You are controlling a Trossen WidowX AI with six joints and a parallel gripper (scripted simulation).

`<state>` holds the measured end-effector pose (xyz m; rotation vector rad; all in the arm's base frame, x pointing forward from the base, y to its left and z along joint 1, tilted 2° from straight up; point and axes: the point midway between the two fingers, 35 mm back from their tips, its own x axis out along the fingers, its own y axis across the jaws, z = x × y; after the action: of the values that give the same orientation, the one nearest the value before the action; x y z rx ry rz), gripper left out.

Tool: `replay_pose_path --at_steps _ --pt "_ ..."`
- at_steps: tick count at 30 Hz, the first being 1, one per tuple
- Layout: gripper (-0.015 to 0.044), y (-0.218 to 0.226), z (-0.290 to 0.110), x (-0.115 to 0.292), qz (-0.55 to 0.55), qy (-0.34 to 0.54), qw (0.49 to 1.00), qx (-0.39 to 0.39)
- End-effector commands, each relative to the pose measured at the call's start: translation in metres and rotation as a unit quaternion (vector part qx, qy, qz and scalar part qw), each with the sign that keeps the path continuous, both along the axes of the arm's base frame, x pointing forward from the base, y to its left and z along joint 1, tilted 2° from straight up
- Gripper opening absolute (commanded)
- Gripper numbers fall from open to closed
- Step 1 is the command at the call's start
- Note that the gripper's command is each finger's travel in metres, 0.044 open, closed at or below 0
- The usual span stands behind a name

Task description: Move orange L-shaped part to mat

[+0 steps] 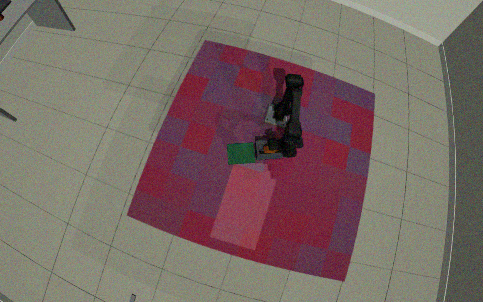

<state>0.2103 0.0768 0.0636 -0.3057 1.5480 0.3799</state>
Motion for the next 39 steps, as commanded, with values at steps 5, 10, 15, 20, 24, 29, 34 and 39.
replay_pose_path --at_steps 5,10,15,20,24,29,34,39 --pt "0.018 -0.001 0.023 0.004 -0.003 -0.003 1.0 -0.004" --pt "0.018 -0.01 0.081 0.008 -0.003 -0.003 1.0 -0.004" --pt "0.018 -0.013 0.101 0.006 -0.003 -0.003 1.0 -0.004" --pt "0.018 -0.011 0.097 0.007 -0.006 -0.009 1.0 0.0" --pt "0.018 -0.011 0.097 0.007 -0.006 -0.009 1.0 0.0" --pt "0.018 -0.011 0.097 0.007 -0.006 -0.009 1.0 0.0" --pt "0.018 -0.011 0.097 0.007 -0.006 -0.009 1.0 0.0" --pt "0.018 -0.011 0.097 0.007 -0.006 -0.009 1.0 0.0"
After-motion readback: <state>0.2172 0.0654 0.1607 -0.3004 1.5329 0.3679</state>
